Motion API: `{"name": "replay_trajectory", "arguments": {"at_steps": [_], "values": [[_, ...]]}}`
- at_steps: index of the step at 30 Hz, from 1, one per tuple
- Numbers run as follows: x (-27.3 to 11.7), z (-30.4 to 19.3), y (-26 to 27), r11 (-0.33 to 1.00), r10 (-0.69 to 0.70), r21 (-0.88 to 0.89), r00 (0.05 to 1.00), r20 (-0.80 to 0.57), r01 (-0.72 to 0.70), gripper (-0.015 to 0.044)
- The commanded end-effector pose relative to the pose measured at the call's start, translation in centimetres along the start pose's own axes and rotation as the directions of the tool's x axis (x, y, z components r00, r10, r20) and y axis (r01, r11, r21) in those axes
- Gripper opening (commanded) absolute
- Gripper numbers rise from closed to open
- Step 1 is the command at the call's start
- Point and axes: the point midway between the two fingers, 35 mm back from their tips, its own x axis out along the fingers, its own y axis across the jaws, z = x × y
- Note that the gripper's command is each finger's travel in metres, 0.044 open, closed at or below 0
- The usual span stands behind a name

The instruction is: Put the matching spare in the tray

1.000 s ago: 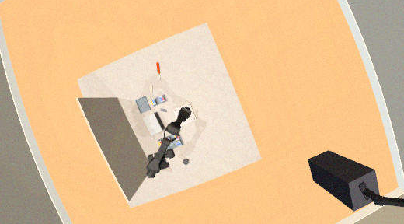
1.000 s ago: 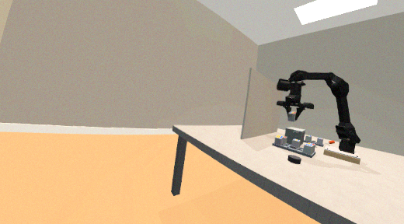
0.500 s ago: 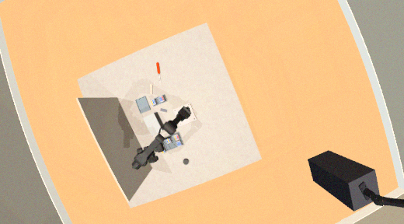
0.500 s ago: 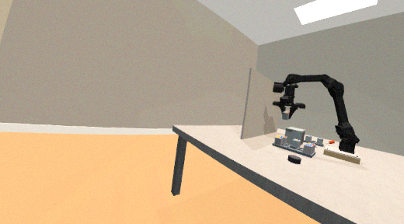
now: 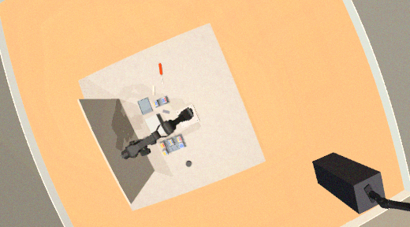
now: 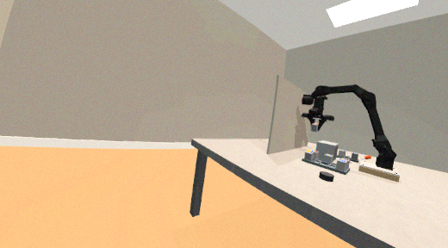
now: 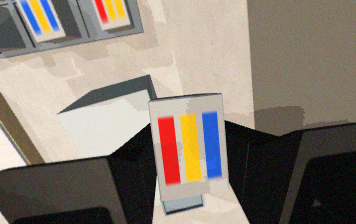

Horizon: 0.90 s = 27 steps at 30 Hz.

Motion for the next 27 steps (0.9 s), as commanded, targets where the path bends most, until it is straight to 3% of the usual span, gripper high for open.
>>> {"name": "replay_trajectory", "arguments": {"at_steps": [1,27], "values": [[-0.2,-2.8,-1.1,1.000,-0.006,-0.007,1.000,-0.007,0.006,0.0000],[-0.3,-19.4,-2.1,1.000,0.011,-0.015,1.000,-0.019,-0.011,0.0000]]}}
